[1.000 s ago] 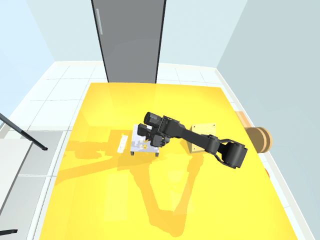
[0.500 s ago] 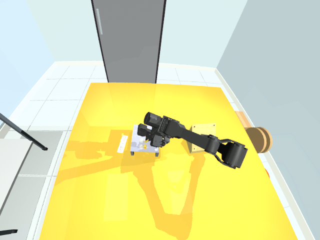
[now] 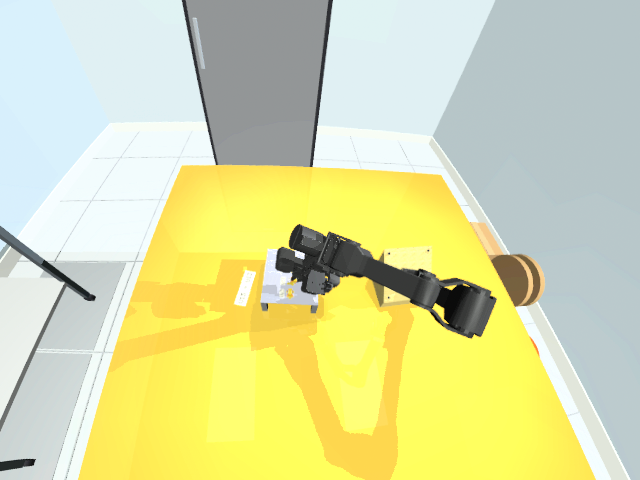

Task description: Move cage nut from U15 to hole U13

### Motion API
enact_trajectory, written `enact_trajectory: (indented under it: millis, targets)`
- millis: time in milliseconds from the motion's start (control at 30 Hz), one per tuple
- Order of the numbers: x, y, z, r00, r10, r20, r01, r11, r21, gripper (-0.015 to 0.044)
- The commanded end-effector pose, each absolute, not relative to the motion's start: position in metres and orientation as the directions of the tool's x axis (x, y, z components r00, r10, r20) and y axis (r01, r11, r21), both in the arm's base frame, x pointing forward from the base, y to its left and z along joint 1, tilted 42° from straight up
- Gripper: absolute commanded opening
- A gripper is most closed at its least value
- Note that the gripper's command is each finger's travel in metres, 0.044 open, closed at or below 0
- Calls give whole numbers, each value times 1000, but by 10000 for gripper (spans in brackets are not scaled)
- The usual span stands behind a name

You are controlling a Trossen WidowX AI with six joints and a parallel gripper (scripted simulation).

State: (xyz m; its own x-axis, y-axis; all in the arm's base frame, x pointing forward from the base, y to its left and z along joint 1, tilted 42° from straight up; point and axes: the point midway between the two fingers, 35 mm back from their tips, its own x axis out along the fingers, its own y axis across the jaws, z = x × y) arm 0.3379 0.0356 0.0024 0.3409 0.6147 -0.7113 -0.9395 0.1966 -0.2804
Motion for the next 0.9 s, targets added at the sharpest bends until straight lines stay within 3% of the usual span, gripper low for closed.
enact_trajectory:
  millis: [0,867]
  targets:
    - [338,35,3,347,613,-710,-938,201,-284,29]
    - [339,36,3,324,618,-716,-945,186,-267,29]
